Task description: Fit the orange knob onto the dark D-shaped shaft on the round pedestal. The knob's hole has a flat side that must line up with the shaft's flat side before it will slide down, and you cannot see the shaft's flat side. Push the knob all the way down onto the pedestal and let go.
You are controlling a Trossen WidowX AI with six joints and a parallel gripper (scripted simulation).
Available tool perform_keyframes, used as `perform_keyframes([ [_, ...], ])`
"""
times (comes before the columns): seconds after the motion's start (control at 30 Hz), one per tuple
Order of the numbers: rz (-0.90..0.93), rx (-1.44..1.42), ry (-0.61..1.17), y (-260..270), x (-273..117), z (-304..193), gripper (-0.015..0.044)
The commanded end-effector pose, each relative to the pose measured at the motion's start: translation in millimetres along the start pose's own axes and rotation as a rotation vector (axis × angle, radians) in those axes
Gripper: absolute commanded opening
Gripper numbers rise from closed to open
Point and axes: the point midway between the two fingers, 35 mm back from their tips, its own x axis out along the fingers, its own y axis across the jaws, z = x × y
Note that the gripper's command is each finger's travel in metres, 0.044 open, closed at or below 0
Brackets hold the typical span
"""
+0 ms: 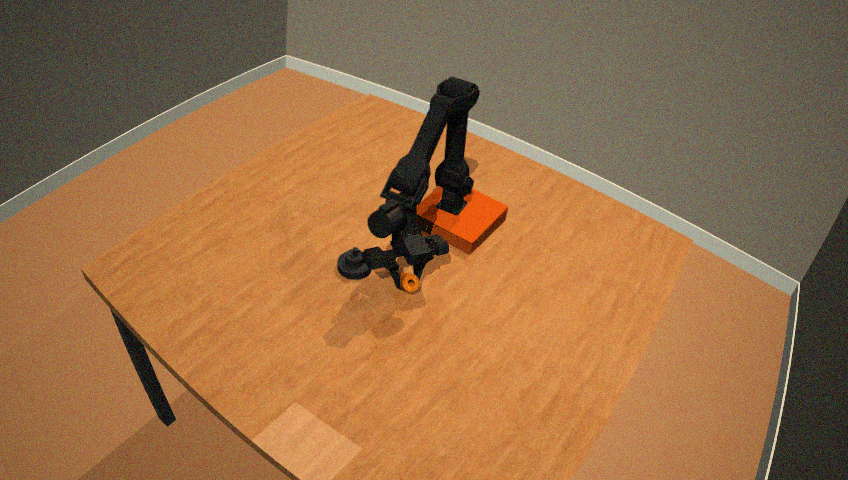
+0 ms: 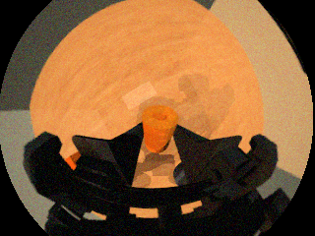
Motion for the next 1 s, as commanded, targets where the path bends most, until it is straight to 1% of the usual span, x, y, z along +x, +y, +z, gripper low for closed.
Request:
perform_keyframes([
  [0.0,-0.001,-0.001,-0.059,0.2,-1.6,-4.2,0.0180],
  [0.9,0.001,-0.001,-0.522,0.2,-5.0,-35.1,0.0180],
  [0.97,0.001,-0.001,-0.498,0.1,-5.2,-33.8,0.0180],
])
